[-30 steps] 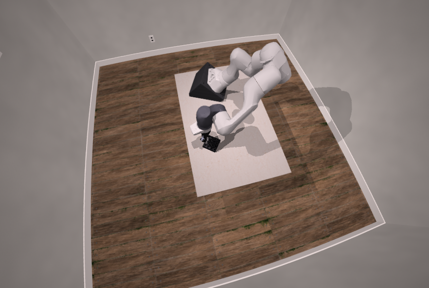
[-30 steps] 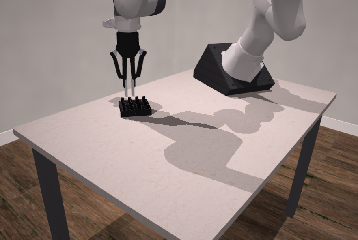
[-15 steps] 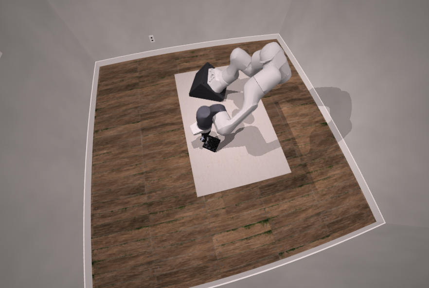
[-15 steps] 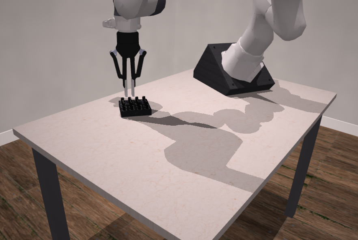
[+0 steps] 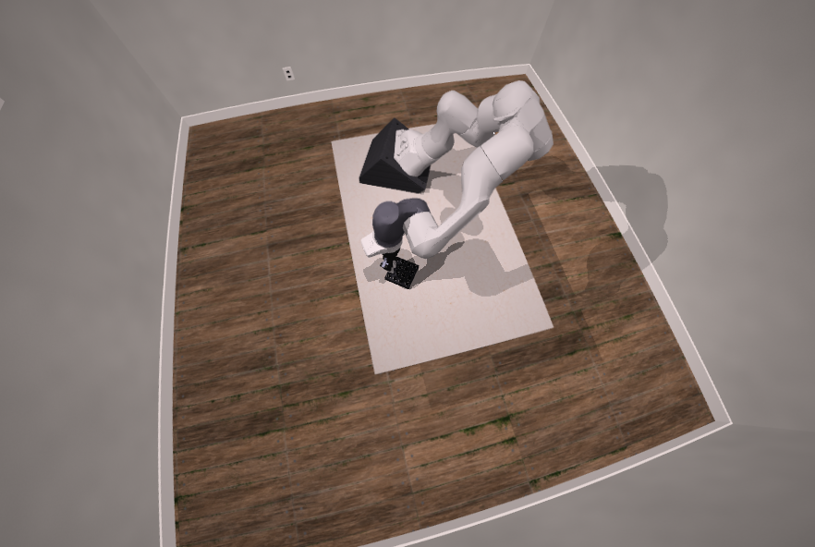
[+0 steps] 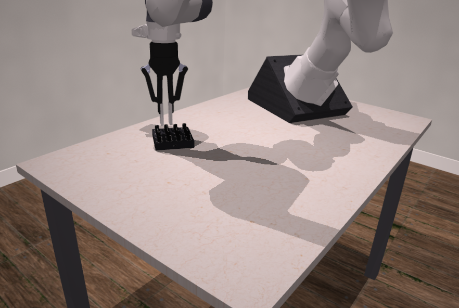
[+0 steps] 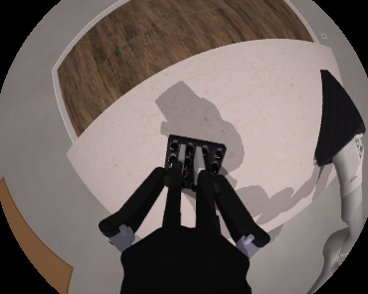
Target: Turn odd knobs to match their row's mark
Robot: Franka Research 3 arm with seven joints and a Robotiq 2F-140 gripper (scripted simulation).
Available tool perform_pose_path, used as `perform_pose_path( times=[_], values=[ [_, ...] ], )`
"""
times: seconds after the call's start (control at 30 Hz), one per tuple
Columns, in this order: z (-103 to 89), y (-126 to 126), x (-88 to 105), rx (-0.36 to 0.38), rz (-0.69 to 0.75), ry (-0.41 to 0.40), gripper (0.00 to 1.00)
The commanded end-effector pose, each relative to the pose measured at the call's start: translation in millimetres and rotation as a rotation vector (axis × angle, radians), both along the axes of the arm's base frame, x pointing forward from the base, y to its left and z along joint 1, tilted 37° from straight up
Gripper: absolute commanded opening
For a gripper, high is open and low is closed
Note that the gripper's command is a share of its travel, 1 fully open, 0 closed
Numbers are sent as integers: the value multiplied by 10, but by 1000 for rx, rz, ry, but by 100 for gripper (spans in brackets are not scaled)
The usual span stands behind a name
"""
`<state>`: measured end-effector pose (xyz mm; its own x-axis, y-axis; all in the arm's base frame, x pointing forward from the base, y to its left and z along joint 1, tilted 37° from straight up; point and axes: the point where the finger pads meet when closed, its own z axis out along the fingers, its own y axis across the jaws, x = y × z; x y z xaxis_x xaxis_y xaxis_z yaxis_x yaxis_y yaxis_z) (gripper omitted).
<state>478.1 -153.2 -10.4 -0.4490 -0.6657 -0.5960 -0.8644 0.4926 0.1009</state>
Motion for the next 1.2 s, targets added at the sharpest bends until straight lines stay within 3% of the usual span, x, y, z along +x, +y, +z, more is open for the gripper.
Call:
perform_pose_path(
  times=[0.0, 1.17],
  values=[
    [-36, 19, 12, -4, 4, -4, 12],
    [-92, 58, 28, -4, 4, -4, 12]
  ],
)
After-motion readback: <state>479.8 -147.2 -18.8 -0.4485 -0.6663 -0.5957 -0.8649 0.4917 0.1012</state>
